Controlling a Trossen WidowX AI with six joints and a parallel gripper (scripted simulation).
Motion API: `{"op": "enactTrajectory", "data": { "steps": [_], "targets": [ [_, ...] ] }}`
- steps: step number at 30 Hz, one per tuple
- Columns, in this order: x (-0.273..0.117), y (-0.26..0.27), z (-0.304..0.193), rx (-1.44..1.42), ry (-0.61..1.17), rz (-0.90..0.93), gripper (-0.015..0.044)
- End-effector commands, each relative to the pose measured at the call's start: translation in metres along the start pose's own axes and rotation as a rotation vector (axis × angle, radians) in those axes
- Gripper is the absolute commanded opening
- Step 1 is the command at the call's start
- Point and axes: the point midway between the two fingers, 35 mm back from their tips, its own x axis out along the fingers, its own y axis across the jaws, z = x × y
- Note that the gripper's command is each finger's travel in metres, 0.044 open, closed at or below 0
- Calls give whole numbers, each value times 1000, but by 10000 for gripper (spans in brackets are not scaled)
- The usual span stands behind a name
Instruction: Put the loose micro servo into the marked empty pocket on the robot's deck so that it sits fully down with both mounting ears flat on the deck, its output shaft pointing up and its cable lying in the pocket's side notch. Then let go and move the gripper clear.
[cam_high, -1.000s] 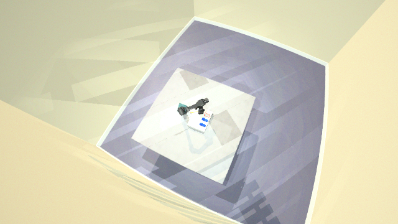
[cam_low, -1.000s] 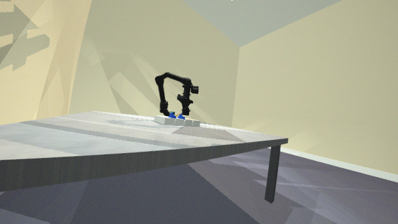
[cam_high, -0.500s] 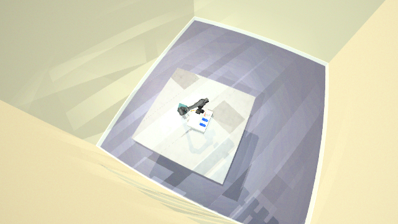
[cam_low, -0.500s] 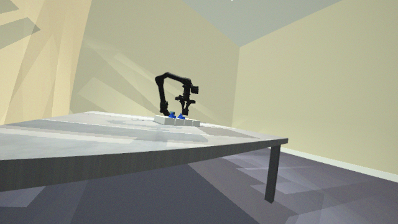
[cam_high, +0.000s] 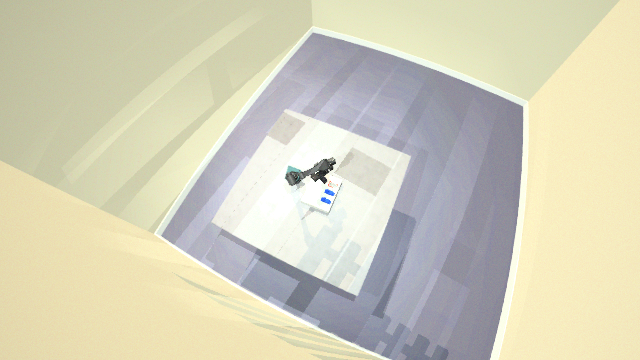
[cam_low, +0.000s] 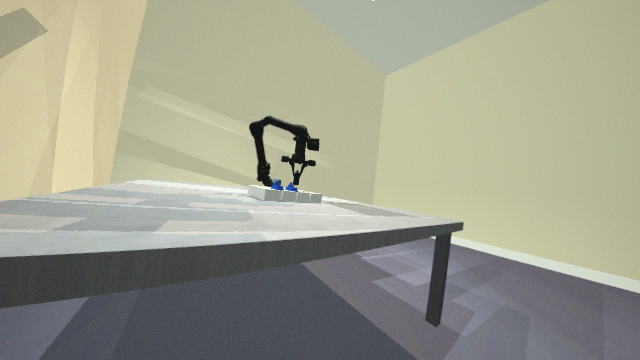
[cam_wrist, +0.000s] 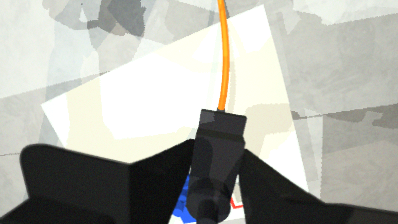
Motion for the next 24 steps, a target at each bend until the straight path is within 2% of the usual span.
{"op": "enactTrajectory", "data": {
  "steps": [1,24],
  "targets": [
    [0,-1,0,154,-3,-2,0],
    [0,-1,0,956,-3,-1,0]
  ]
}}
